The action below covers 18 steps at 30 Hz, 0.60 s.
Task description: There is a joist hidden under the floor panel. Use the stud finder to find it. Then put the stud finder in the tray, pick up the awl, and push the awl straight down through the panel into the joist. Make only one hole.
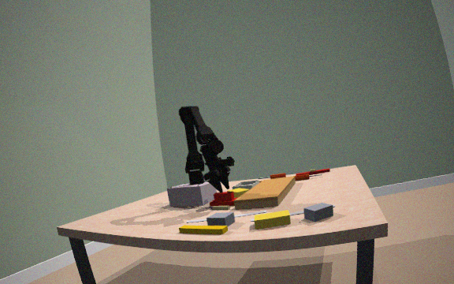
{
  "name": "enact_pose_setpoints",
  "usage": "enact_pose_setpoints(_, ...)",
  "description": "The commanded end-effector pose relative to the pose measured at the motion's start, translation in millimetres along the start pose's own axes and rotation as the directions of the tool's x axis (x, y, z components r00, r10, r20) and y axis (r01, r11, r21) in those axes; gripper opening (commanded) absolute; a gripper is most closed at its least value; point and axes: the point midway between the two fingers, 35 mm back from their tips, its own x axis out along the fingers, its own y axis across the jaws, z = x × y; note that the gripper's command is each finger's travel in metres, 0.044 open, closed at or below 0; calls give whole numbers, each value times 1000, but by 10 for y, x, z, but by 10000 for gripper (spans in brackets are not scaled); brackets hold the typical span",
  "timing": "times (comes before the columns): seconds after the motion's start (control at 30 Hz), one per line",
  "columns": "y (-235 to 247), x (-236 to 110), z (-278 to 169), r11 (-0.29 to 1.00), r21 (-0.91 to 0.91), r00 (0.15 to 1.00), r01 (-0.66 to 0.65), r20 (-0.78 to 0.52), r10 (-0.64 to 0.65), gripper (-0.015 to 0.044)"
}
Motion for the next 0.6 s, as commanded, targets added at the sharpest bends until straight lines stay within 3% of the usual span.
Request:
enact_pose_setpoints(0.0,19,75,-28,1000,7,1000,-9,-2,9,440)
enact_pose_setpoints(0.57,29,330,-108,1000,7,1000,-9,-2,9,440)
